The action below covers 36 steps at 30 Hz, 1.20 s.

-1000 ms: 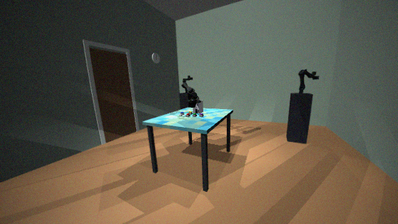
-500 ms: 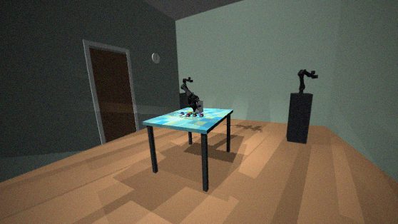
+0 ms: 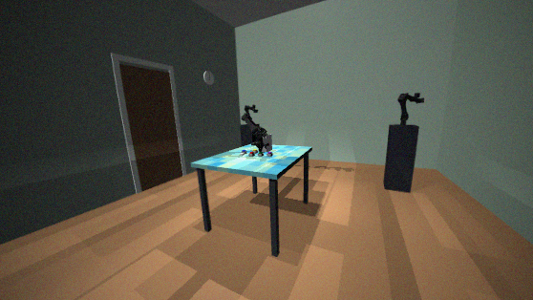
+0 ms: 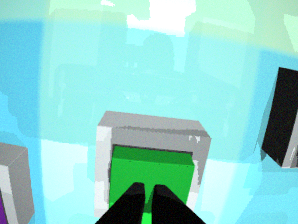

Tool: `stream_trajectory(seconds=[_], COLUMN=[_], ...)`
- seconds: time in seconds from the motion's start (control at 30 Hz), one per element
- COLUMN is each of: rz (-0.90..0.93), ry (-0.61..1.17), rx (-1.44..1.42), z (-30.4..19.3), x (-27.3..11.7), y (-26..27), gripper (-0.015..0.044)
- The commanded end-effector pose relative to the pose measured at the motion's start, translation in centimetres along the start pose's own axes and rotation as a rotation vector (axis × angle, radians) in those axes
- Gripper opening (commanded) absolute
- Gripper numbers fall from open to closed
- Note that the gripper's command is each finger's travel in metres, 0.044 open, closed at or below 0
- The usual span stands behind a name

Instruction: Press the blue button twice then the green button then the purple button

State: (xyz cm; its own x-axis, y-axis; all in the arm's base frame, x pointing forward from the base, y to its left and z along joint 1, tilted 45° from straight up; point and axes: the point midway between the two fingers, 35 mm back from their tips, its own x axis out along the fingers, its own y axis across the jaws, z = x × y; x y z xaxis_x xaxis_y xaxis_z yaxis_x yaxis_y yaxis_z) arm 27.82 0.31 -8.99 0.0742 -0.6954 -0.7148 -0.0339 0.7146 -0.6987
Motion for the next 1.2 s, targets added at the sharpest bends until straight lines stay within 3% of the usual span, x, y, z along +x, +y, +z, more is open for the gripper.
stream_trajectory(seconds=[0.0, 0.63, 0.77, 0.93, 1.07, 1.17], rz=[-0.005, -0.005, -0.003, -0.003, 0.0, 0.0], ry=[0.001, 0.001, 0.001, 0.001, 0.001, 0.001], rx=[-0.008, -0.008, -0.008, -0.008, -0.008, -0.008], z=[-0.2, -0.2, -0.2, -0.2, -0.1, -0.2], x=[0.5, 0.6, -2.5, -3.0, -7.9, -8.9], y=[-0.1, -0.1, 0.0, 0.0, 0.1, 0.1], gripper=[0.002, 0.002, 0.002, 0.002, 0.002, 0.002])
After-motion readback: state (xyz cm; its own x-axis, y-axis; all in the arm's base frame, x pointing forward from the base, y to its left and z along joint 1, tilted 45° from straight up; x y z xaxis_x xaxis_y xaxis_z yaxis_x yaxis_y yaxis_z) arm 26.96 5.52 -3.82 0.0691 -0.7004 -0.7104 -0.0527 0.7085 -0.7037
